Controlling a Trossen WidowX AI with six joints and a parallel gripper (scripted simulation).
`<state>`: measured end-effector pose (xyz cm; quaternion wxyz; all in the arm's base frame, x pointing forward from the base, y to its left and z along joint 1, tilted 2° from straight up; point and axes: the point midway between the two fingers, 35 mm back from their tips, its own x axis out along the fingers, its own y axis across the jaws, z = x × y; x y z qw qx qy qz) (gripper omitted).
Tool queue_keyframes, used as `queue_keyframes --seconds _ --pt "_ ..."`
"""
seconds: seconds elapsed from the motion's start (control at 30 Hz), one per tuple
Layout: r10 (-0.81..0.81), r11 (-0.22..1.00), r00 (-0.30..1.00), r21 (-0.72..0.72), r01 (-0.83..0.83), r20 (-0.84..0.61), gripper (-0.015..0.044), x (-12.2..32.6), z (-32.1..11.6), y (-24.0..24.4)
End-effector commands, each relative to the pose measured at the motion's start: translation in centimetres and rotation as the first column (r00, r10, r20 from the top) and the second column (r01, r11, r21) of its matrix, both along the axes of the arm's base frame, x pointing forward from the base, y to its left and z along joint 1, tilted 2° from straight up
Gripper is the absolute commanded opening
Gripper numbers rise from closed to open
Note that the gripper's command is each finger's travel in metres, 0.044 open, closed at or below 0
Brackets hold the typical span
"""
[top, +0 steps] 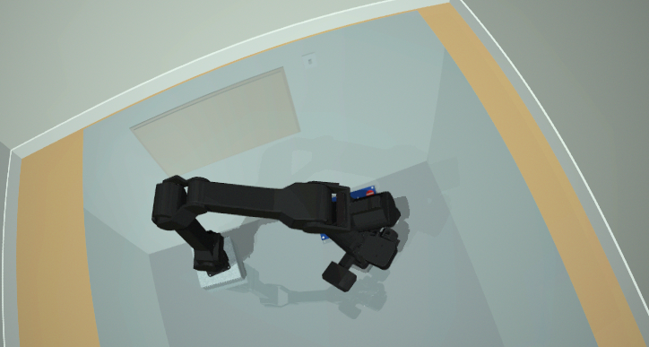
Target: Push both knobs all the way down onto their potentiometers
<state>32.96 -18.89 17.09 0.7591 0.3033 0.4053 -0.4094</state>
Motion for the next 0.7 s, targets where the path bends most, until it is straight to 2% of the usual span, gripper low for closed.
queue_keyframes --seconds 0.0,0.33,0.67 --pt "0.108 0.994 0.993 0.018 -0.107 -0.057 0.0 0.6 -0.5 1.7" --pt "0.405 0.914 0.893 0.087 -0.395 -0.197 0.0 1.6 -1.3 6.4" --pt "0.662 0.747 0.69 0.191 -0.636 -0.291 0.0 1.8 -1.8 11.2"
